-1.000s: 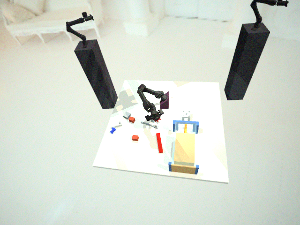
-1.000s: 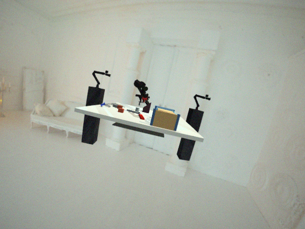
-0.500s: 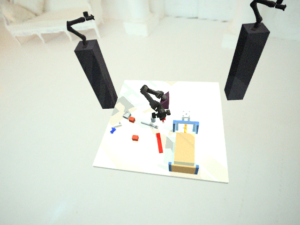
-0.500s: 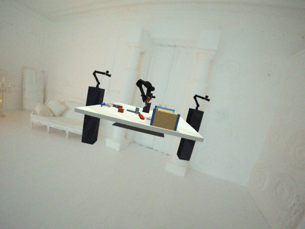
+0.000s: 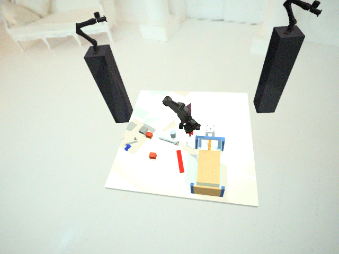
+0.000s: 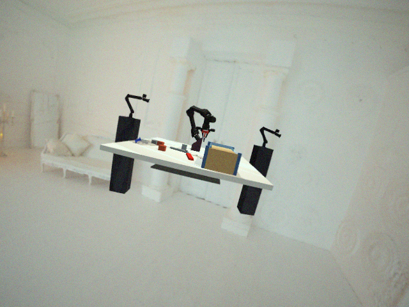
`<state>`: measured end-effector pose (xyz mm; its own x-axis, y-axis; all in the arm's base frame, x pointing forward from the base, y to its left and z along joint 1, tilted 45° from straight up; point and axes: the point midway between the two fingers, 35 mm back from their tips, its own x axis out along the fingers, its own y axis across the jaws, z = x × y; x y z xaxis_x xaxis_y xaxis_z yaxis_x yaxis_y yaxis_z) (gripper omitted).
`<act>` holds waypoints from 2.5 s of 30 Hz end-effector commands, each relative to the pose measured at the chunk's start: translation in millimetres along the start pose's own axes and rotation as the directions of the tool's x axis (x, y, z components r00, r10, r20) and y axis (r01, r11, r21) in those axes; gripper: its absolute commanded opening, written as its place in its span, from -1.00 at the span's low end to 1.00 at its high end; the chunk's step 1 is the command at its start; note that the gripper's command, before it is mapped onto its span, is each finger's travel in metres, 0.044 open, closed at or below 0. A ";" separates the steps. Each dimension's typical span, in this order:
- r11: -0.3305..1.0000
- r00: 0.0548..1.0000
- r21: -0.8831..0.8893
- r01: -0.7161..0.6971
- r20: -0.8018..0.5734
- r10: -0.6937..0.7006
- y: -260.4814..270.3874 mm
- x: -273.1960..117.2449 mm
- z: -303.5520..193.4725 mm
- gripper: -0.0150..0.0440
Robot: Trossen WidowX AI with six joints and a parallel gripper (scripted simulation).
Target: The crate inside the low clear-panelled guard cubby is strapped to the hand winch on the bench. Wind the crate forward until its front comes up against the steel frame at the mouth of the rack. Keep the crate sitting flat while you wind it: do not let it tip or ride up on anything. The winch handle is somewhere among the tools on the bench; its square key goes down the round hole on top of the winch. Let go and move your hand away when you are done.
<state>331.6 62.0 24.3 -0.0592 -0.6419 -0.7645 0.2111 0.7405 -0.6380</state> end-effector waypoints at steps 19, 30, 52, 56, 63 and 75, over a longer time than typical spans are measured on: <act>0.878 0.999 0.478 0.028 0.004 -0.035 83.4 -7.0 -55.2 -0.49; 0.725 0.997 0.688 0.041 0.015 -0.070 117.2 -5.2 -90.6 -0.49; 0.608 0.996 0.793 0.030 0.027 -0.084 133.9 9.9 -111.4 -0.49; 0.609 0.996 0.793 0.027 0.027 -0.081 133.8 16.5 -111.1 -0.49; 0.610 0.997 0.792 0.020 0.030 -0.072 132.1 27.9 -111.4 -0.49; 0.611 0.997 0.791 0.014 0.032 -0.064 129.1 47.3 -111.7 -0.49</act>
<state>247.1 152.4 -102.3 -0.0467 -0.6949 -0.7175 0.9019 0.2794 -0.3293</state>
